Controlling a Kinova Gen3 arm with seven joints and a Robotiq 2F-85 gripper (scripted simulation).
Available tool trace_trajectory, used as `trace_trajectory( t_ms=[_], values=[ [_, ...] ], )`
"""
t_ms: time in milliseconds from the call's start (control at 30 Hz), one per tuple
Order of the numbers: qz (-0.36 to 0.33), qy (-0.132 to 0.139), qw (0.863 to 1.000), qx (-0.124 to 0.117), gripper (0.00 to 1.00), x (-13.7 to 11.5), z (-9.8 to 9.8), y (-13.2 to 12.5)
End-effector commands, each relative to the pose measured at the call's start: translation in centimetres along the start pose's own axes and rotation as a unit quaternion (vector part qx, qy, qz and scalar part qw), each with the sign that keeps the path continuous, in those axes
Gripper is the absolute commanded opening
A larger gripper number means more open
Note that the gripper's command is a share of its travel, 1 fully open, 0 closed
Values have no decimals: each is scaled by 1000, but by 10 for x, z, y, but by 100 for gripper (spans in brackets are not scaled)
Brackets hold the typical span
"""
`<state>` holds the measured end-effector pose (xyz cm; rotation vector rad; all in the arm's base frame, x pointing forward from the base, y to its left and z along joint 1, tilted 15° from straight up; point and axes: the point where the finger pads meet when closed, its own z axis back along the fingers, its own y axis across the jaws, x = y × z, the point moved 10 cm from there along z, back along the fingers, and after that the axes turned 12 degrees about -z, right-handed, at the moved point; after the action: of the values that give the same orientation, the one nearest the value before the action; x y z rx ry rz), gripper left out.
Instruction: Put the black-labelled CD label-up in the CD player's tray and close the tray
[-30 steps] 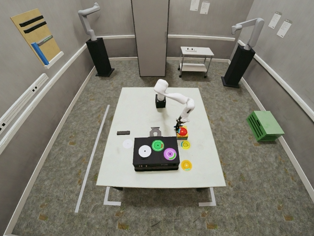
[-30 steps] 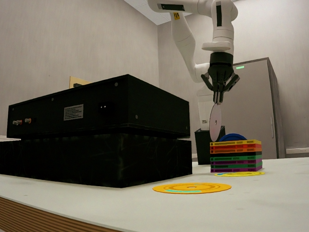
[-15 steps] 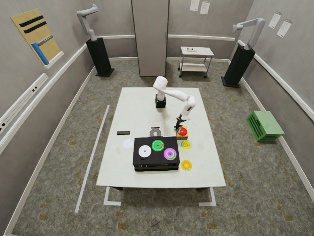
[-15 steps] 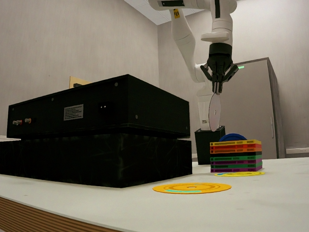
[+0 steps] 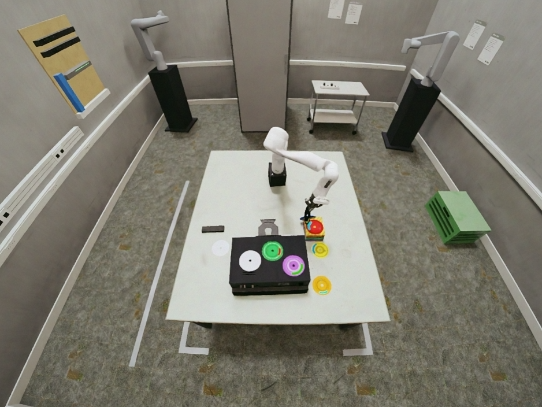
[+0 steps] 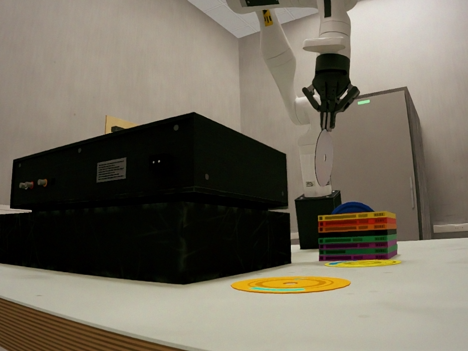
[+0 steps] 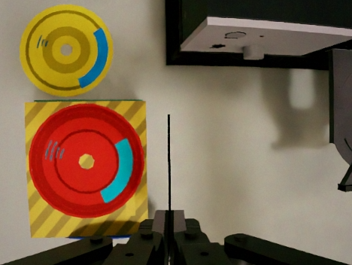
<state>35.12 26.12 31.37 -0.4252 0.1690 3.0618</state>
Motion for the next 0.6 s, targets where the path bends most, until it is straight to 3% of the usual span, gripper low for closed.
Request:
trace_trajectory(
  t_ms=[0,567],
  values=[
    [-3,4,1000,-1,11,-2,7,2],
    [-3,4,1000,-1,11,-3,23,5]
  ],
)
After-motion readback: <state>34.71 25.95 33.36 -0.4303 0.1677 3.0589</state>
